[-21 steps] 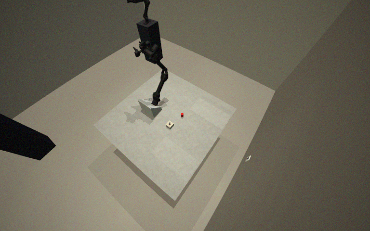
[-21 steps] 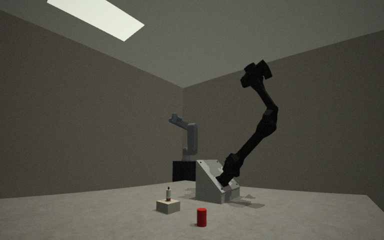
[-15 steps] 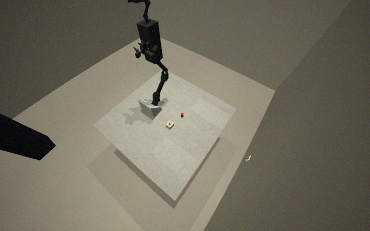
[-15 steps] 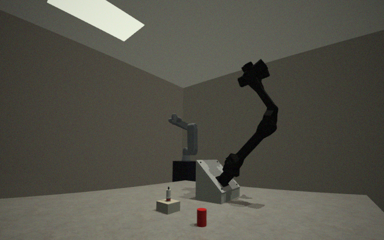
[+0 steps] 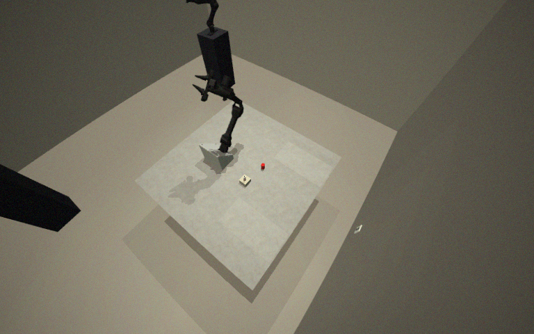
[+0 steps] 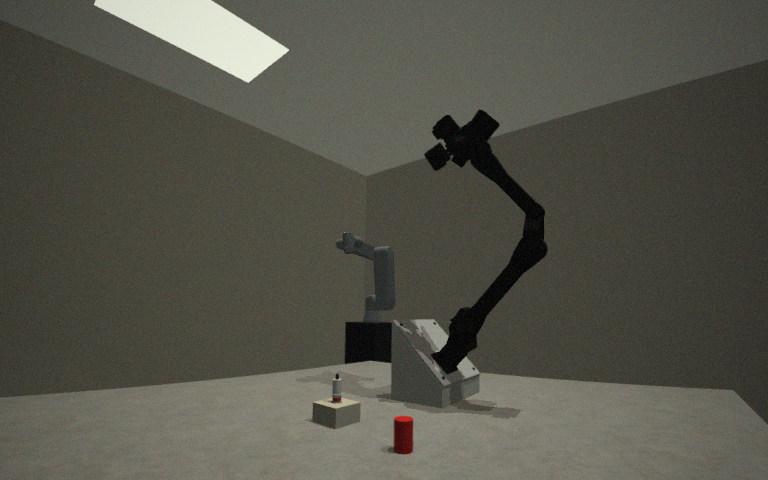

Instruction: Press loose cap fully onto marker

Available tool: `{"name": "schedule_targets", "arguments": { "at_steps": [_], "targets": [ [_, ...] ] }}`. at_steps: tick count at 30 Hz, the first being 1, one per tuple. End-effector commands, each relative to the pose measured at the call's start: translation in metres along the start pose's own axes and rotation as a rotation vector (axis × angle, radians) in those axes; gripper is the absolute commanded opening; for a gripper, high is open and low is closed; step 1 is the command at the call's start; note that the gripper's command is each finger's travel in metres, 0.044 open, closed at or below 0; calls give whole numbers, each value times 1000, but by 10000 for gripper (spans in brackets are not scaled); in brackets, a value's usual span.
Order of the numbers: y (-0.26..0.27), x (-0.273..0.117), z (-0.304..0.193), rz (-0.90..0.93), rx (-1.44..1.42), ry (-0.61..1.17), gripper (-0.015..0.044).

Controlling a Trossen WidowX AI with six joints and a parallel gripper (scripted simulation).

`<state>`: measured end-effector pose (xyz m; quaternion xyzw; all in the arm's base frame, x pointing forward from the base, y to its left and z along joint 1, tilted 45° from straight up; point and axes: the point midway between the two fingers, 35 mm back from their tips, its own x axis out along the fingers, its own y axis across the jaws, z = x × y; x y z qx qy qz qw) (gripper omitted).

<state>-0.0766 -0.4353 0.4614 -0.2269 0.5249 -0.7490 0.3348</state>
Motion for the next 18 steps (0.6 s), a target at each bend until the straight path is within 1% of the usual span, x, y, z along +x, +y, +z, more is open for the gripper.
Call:
{"name": "schedule_targets", "arguments": {
  "at_steps": [1, 4, 8, 13, 18],
  "targets": [
    [38, -15, 30, 113, -54, -116, 255],
    [77, -36, 58, 233, -120, -233, 255],
    [129, -73, 89, 395, -208, -384, 255],
    [184, -131, 116, 590, -281, -562, 255],
    [231, -198, 130, 790, -350, -722, 255]
  ]
}}
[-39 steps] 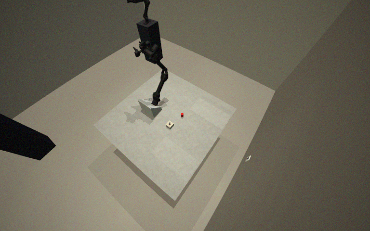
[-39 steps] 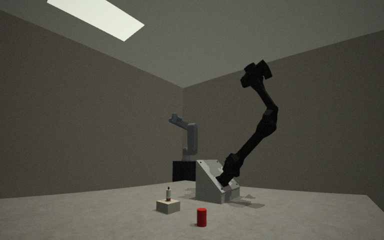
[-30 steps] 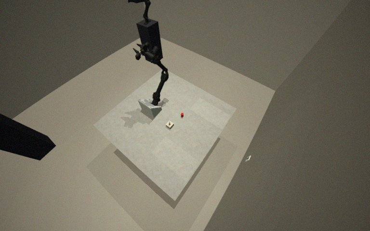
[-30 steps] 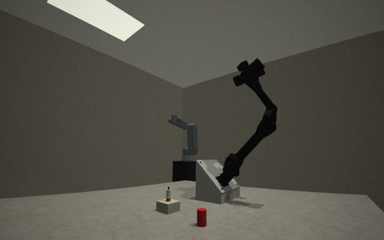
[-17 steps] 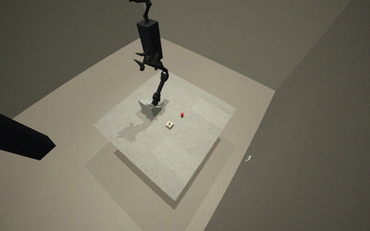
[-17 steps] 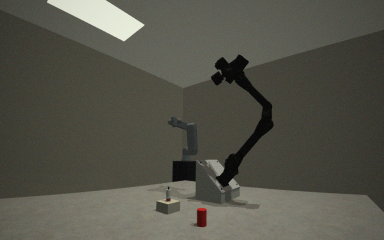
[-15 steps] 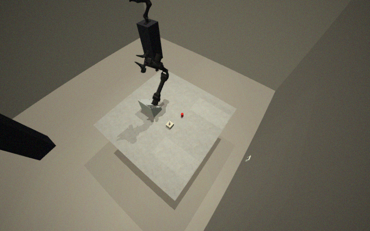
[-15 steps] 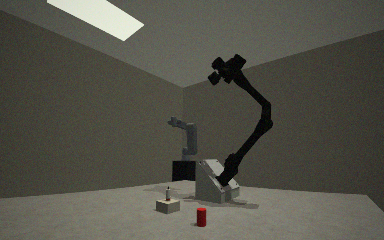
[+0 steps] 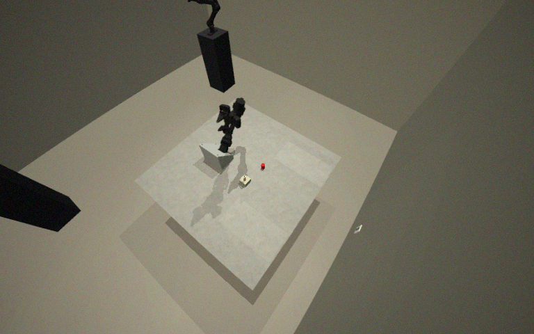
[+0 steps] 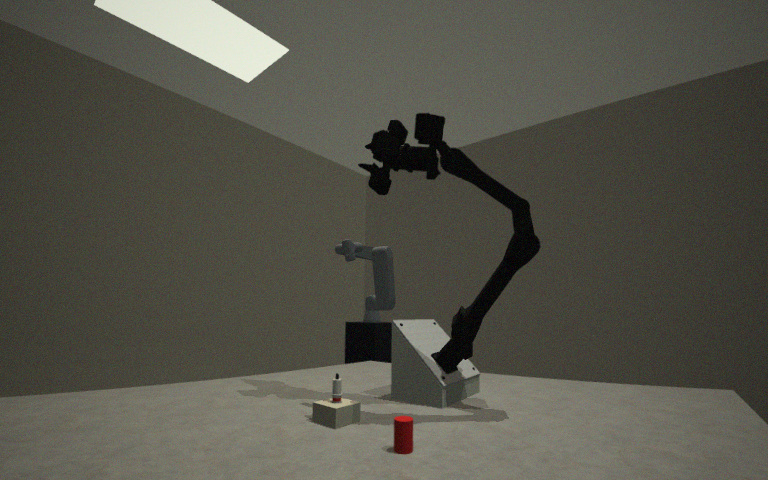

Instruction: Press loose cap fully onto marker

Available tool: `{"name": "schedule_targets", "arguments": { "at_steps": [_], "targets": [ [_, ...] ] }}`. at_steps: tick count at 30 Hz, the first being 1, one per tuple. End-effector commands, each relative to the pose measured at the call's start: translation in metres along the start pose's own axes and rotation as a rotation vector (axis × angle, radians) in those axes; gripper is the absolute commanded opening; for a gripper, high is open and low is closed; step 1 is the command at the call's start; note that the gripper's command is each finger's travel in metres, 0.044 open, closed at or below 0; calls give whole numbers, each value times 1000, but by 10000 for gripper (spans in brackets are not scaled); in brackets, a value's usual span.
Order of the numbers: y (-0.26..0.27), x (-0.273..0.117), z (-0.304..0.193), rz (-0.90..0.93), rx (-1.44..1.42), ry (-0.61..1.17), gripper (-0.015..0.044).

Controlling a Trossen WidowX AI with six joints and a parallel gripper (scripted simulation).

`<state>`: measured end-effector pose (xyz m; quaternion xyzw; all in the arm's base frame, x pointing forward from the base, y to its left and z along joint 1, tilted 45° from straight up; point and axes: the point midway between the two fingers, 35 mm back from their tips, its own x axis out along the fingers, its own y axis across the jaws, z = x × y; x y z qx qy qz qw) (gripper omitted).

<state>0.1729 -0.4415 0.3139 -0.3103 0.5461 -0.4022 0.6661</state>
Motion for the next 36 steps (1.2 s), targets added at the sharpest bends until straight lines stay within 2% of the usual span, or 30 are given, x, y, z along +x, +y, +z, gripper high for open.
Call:
{"name": "schedule_targets", "arguments": {
  "at_steps": [1, 9, 17, 25, 32, 36],
  "targets": [
    [45, -5, 38, 143, -41, -115, 255],
    [160, -37, 105, 524, -184, -333, 255],
    [271, -108, 141, 942, -320, -489, 255],
    [362, -204, 142, 1391, -441, -549, 255],
    [414, -293, 120, 1779, -520, -491, 255],
    [418, -301, 118, 1814, -526, -480, 255]
  ]
}}
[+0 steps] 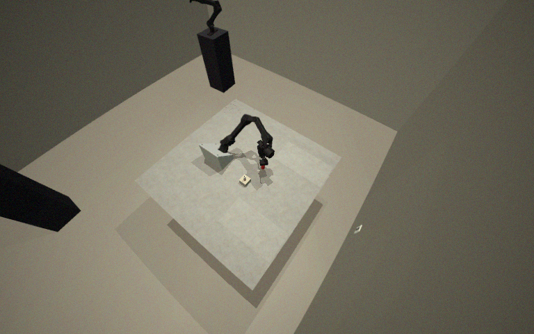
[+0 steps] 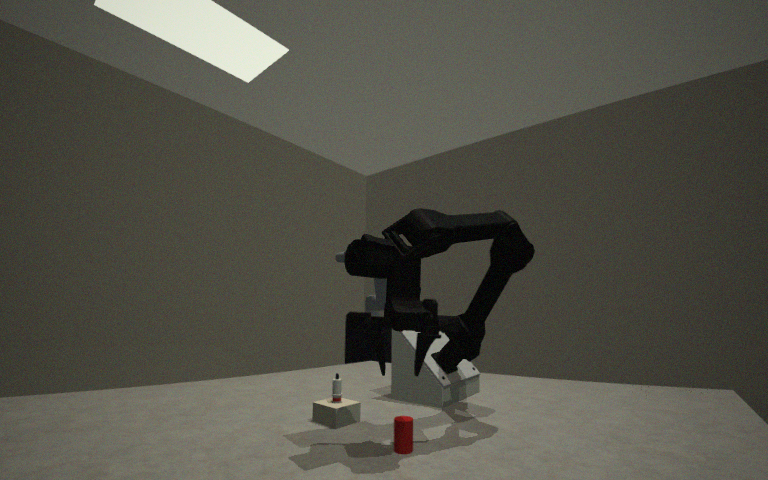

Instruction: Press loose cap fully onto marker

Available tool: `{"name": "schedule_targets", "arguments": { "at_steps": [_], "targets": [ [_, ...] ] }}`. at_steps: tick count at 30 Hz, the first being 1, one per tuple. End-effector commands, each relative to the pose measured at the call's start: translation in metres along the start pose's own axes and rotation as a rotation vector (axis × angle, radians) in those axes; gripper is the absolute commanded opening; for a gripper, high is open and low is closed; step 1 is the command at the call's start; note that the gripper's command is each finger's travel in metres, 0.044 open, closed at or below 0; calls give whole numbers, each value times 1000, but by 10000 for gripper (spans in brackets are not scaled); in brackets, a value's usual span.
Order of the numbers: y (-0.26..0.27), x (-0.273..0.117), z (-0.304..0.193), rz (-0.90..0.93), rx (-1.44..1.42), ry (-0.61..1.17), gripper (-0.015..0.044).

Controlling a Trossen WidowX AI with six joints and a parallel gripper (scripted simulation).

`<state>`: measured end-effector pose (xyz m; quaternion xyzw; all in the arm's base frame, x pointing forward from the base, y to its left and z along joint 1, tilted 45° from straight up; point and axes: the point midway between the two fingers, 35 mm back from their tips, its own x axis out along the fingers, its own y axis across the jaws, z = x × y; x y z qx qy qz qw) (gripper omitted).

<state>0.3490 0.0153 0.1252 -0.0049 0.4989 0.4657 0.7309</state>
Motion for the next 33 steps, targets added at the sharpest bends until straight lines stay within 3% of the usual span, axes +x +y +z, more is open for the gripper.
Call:
{"name": "schedule_targets", "arguments": {
  "at_steps": [1, 4, 8, 33],
  "targets": [
    [6, 3, 1, 35, 24, -13, 255],
    [6, 5, 1, 35, 24, -13, 255],
    [8, 37, 5, 36, 24, -14, 255],
    [7, 77, 6, 36, 23, -15, 255]
  ]
}}
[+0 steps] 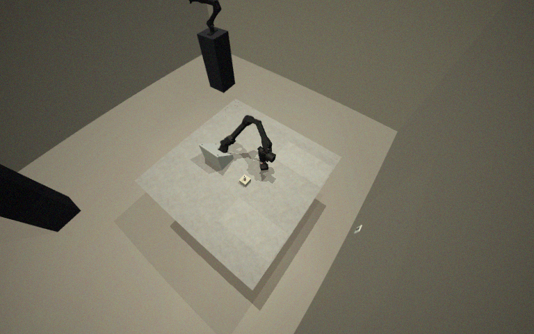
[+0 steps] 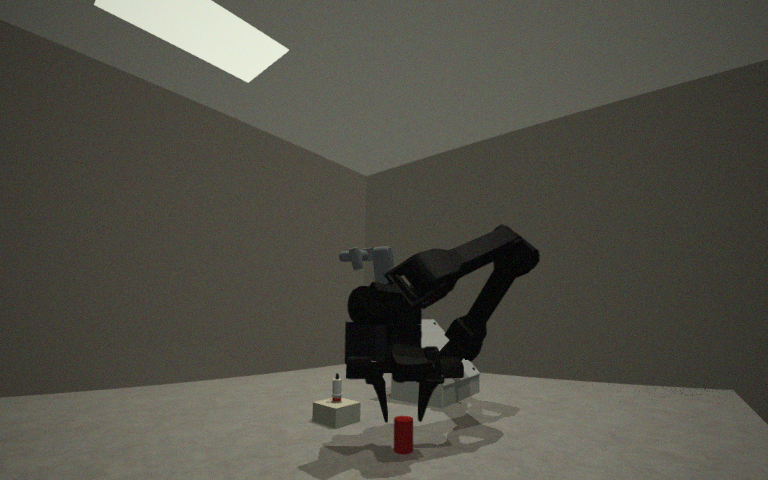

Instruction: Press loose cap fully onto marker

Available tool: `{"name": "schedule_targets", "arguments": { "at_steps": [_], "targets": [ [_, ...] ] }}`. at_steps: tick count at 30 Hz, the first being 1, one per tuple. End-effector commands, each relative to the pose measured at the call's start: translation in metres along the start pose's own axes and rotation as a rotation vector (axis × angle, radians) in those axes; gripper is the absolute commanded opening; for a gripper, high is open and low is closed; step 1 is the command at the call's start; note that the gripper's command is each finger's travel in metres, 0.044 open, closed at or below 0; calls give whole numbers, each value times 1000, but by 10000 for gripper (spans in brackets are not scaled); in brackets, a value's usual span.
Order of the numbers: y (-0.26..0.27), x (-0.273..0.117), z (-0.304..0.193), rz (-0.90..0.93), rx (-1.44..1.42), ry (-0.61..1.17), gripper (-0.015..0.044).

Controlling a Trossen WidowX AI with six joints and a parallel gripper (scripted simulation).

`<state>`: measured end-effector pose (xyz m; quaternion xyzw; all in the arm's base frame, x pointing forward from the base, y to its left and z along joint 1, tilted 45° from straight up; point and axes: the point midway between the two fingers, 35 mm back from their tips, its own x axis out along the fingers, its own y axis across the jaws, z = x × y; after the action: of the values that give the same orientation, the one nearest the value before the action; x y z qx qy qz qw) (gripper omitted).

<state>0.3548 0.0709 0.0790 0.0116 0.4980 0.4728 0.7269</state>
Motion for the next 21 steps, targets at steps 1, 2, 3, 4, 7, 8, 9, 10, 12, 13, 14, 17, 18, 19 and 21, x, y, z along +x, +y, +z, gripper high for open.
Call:
{"name": "schedule_targets", "arguments": {
  "at_steps": [1, 2, 3, 4, 7, 8, 9, 10, 12, 13, 14, 17, 18, 19, 21],
  "targets": [
    [0, 7, -1, 5, 7, -2, 255],
    [0, 8, -1, 5, 7, -2, 255],
    [0, 10, -1, 5, 7, -2, 255],
    [0, 11, -1, 5, 7, -2, 255],
    [0, 16, -1, 5, 7, -3, 255],
    [1, 18, -1, 6, 7, -3, 255],
    [1, 19, -1, 6, 7, -3, 255],
    [1, 21, -1, 6, 7, -3, 255],
    [1, 24, -1, 6, 7, -3, 255],
    [1, 26, -1, 6, 7, -3, 255],
    [1, 27, -1, 6, 7, -3, 255],
    [1, 32, -1, 7, 7, -4, 255],
    [1, 32, -1, 7, 7, -4, 255],
    [1, 33, -1, 7, 7, -4, 255],
    [1, 33, -1, 7, 7, -4, 203]
  ]
}}
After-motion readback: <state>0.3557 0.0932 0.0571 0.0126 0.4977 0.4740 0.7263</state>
